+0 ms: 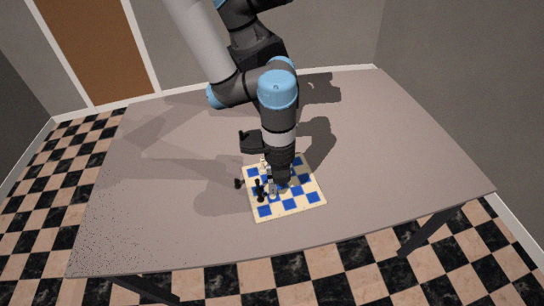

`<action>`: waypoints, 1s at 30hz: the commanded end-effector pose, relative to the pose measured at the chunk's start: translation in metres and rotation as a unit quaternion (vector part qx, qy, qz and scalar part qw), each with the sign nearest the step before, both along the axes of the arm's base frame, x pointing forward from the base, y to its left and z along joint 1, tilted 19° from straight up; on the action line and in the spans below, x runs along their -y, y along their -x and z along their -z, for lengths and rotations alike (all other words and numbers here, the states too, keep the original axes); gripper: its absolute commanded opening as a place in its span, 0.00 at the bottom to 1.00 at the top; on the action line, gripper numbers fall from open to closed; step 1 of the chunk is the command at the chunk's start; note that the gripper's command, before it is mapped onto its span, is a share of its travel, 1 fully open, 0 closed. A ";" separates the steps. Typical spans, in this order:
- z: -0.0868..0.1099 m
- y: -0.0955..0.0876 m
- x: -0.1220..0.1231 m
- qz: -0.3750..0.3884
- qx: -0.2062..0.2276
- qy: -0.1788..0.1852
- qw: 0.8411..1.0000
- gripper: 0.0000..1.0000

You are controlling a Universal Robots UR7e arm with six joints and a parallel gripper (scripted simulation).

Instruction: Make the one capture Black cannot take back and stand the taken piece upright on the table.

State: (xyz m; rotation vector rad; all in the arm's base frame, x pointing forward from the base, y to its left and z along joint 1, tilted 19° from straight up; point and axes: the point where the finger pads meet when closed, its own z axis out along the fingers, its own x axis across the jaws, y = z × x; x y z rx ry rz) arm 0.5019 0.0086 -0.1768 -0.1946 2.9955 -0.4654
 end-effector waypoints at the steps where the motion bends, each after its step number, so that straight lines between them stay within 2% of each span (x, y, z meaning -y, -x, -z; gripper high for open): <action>1: 0.003 -0.001 0.001 0.000 0.001 0.000 1.000 0.73; 30: 0.006 -0.001 0.002 0.000 0.001 0.000 1.000 0.73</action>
